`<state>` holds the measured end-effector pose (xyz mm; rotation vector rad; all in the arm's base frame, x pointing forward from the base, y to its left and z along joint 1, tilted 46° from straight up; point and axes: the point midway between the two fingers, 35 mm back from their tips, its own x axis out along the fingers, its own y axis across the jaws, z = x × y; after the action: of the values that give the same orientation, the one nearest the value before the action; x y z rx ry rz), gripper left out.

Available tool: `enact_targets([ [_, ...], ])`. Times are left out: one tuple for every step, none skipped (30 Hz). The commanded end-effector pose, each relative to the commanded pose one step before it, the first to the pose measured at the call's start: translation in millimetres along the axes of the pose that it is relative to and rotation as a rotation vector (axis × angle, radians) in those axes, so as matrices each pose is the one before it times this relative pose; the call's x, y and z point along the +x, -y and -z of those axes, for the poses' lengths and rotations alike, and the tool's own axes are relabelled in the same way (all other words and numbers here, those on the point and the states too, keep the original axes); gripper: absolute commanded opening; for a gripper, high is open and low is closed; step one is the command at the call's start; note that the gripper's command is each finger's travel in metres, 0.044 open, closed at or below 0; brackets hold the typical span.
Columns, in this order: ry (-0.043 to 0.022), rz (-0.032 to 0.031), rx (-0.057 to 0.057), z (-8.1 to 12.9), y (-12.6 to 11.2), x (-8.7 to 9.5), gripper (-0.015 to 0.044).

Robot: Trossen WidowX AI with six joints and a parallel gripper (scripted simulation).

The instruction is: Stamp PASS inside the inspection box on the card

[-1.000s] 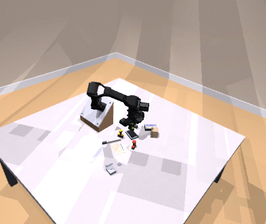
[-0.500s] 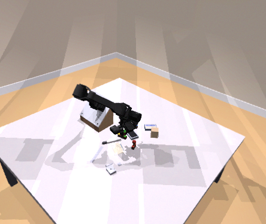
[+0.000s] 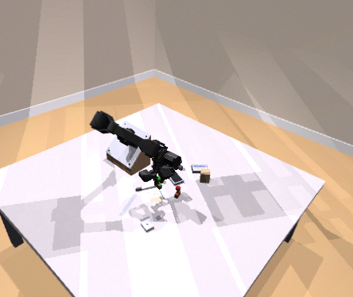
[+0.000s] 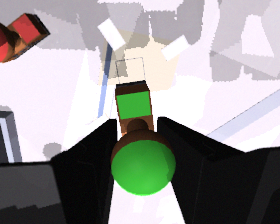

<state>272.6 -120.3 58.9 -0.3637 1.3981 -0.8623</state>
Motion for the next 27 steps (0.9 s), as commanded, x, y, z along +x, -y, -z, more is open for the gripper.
enact_targets([
  [-0.00031,0.0046,-0.0019,0.07,1.43,3.03,0.0],
  [0.00002,-0.00011,0.0,-0.06,-0.05,0.66,0.0],
  [0.00002,-0.00011,0.0,-0.06,-0.05,0.66,0.0],
  [0.00002,-0.0001,0.0,-0.05,-0.05,0.66,0.0],
  [0.00002,-0.0001,0.0,-0.05,-0.05,0.66,0.0],
  [0.00003,-0.0001,0.0,-0.05,-0.05,0.66,0.0],
  [0.00003,-0.0001,0.0,-0.05,-0.04,0.66,0.0],
  [0.00003,-0.00009,0.0,-0.05,-0.04,0.66,0.0],
  [0.00003,-0.00009,0.0,-0.05,-0.04,0.66,0.0],
  [0.00003,-0.00009,0.0,-0.05,-0.04,0.66,0.0],
  [0.00003,-0.00008,0.0,-0.05,-0.04,0.66,0.0],
  [0.00003,-0.00008,0.0,-0.04,-0.04,0.66,0.0],
  [0.00003,-0.00008,0.0,-0.04,-0.04,0.66,0.0],
  [0.00003,-0.00008,0.0,-0.04,-0.04,0.67,0.0],
  [0.00003,-0.00007,0.0,-0.04,-0.03,0.67,0.0],
  [0.00004,-0.00007,0.0,-0.04,-0.03,0.67,0.0],
  [0.00004,-0.00007,0.0,-0.04,-0.03,0.67,0.0],
  [0.00004,-0.00006,0.0,-0.04,-0.03,0.67,0.0],
  [0.00004,-0.00006,0.0,-0.03,-0.03,0.67,0.0],
  [0.00004,-0.00006,0.0,-0.03,-0.03,0.67,0.0],
  [0.00004,-0.00006,0.0,-0.03,-0.03,0.67,0.0],
  [0.00004,-0.00005,0.0,-0.03,-0.02,0.67,0.0],
  [0.00004,-0.00005,0.0,-0.03,-0.02,0.67,0.0],
  [0.00004,-0.00005,0.0,-0.03,-0.02,0.66,0.0],
  [0.00004,-0.00004,0.0,-0.03,-0.02,0.66,0.0],
  [0.00004,-0.00004,0.0,-0.02,-0.02,0.66,0.0],
  [0.00005,-0.00004,0.0,-0.02,-0.02,0.66,0.0],
])
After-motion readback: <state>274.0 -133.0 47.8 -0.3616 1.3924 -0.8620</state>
